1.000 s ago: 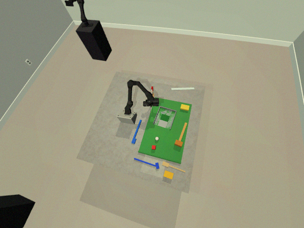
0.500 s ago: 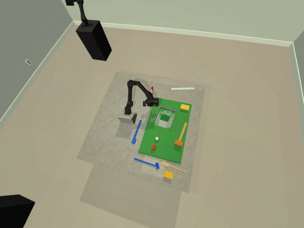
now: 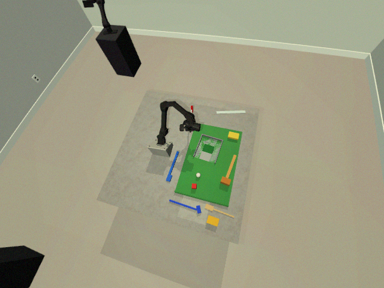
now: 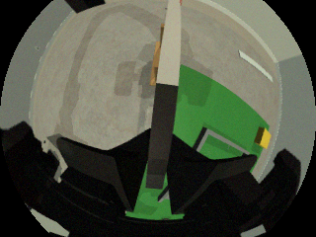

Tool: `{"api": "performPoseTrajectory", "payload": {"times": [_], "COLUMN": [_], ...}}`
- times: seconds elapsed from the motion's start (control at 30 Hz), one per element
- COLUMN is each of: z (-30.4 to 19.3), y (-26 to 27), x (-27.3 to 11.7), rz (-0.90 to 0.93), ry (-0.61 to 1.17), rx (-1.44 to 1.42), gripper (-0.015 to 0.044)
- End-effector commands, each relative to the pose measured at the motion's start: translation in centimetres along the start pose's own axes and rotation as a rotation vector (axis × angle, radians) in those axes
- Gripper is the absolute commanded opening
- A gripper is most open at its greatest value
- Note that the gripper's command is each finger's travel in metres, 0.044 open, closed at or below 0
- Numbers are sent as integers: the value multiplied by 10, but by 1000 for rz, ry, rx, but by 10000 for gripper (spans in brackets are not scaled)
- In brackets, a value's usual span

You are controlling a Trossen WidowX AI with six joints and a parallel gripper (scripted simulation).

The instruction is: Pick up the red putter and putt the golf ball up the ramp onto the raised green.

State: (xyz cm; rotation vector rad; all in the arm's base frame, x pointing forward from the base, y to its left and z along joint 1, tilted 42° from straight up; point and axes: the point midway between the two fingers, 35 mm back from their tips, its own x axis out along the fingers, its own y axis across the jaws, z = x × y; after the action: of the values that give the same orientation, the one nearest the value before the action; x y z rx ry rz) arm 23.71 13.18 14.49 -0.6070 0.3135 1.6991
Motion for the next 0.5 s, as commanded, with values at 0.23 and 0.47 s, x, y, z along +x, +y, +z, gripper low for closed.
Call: {"api": "performPoseTrajectory", "payload": {"times": [0.23,0.47], "z": [-2,-50], "y": [-3,-17], "x": [-24,-45], "rz": [-13,-51], "ry": [8,71], "rx": [46,266], "gripper": [0,0]}}
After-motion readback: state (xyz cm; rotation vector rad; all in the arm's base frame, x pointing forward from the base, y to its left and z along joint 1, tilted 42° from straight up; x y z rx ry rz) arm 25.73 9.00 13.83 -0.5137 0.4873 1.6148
